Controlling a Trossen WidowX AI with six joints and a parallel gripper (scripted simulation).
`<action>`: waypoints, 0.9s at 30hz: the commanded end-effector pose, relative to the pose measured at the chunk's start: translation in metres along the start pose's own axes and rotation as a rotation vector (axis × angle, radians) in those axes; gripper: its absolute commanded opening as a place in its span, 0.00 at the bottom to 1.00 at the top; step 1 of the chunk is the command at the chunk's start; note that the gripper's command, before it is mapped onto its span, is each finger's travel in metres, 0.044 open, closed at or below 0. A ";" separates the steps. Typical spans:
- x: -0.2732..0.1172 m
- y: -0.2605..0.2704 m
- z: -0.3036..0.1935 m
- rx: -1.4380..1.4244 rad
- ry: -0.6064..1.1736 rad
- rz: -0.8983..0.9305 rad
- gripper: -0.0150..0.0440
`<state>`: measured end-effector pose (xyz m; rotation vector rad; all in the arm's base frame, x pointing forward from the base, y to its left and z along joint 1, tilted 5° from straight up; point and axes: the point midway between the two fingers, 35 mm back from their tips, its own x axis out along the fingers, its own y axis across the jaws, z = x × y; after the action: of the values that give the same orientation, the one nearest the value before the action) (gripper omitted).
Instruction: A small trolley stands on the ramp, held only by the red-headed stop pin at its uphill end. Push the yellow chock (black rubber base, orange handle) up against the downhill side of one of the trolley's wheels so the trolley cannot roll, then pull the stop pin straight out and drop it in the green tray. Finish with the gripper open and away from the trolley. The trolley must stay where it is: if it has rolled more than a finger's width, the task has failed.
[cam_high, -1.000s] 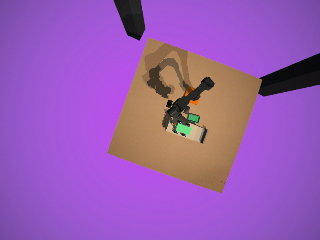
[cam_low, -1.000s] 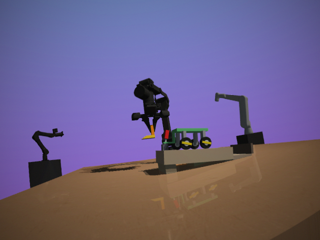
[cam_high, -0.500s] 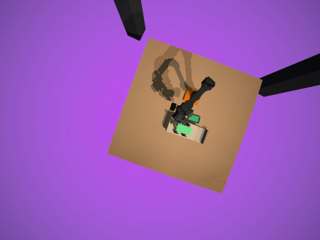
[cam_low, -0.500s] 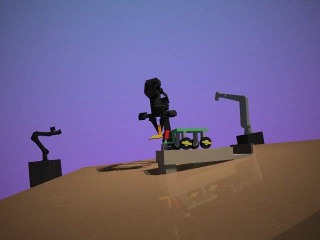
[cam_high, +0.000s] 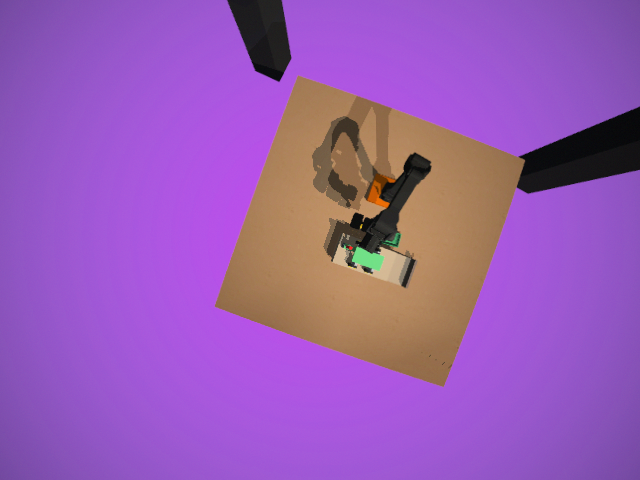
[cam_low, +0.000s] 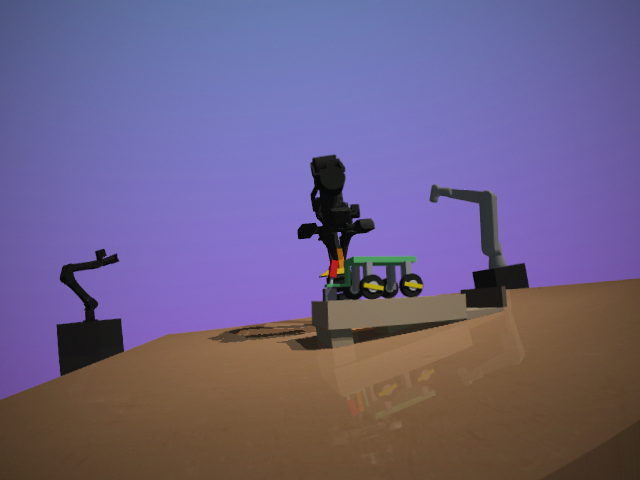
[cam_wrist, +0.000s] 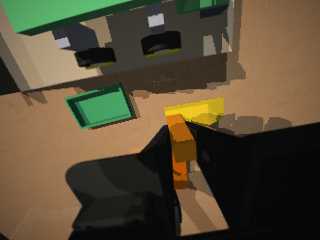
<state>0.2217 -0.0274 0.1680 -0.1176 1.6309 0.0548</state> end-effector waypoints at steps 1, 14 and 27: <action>0.001 0.013 0.003 0.004 -0.003 0.005 0.25; 0.002 0.060 0.015 0.003 -0.003 0.008 0.25; 0.004 0.110 0.027 0.003 -0.004 0.012 0.25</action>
<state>0.2336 0.0730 0.1604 -0.1110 1.6246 0.0617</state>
